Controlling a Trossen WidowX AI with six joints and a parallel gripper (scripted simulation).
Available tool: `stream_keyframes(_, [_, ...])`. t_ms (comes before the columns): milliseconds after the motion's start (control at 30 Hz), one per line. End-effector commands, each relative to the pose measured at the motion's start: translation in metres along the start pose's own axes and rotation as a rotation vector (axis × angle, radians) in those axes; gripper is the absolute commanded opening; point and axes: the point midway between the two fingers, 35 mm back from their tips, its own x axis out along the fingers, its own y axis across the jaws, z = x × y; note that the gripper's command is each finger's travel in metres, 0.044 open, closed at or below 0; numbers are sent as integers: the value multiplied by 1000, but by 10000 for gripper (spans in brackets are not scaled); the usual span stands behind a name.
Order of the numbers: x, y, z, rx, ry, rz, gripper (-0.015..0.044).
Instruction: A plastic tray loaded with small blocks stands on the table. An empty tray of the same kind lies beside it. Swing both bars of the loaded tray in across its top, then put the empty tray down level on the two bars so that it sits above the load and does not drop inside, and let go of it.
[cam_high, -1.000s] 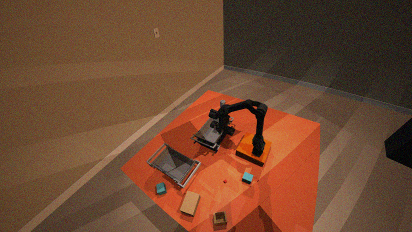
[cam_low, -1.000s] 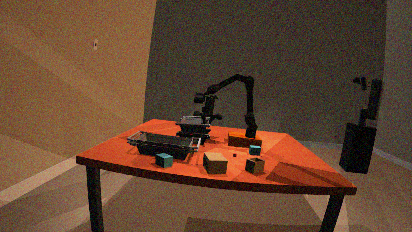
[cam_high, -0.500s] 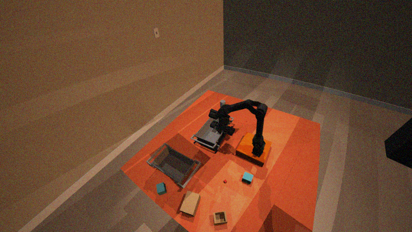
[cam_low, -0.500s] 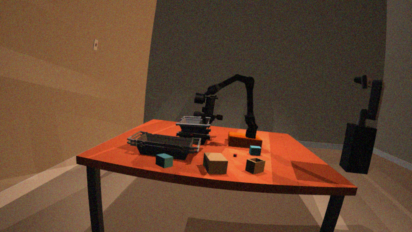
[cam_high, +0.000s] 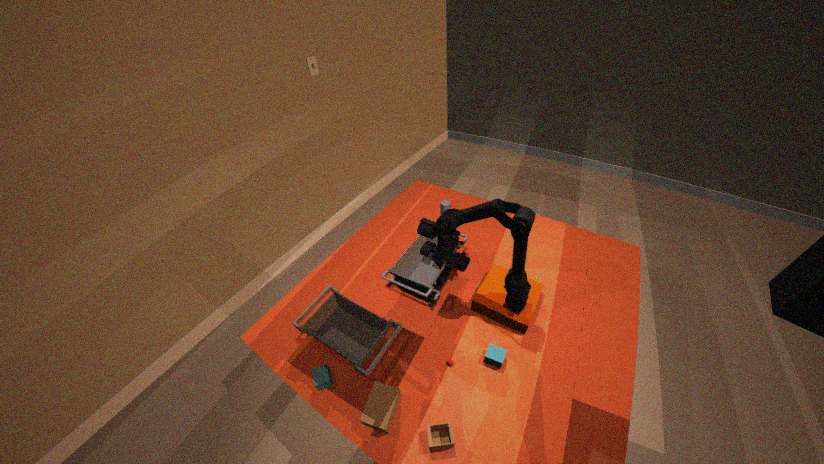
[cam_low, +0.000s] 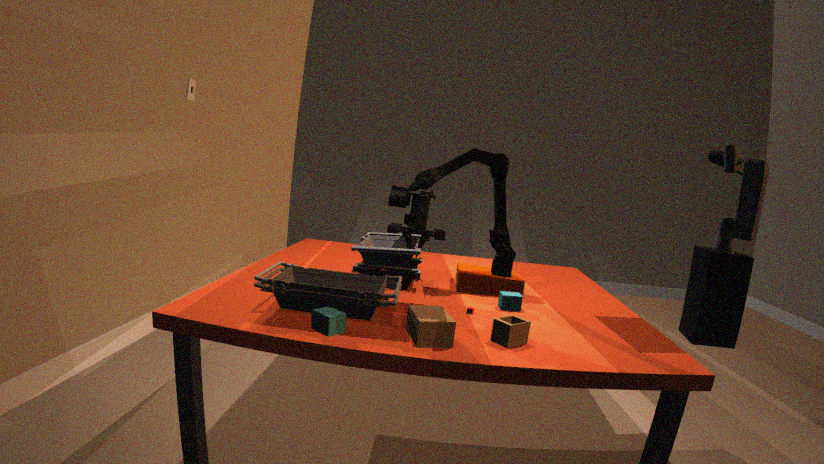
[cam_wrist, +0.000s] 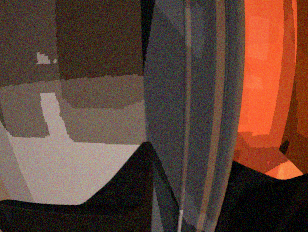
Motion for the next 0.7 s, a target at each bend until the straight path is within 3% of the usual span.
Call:
stream_keyframes(0, [5,-7,0,-6,0,-32,73])
stream_keyframes(667, [5,-7,0,-6,0,-32,367])
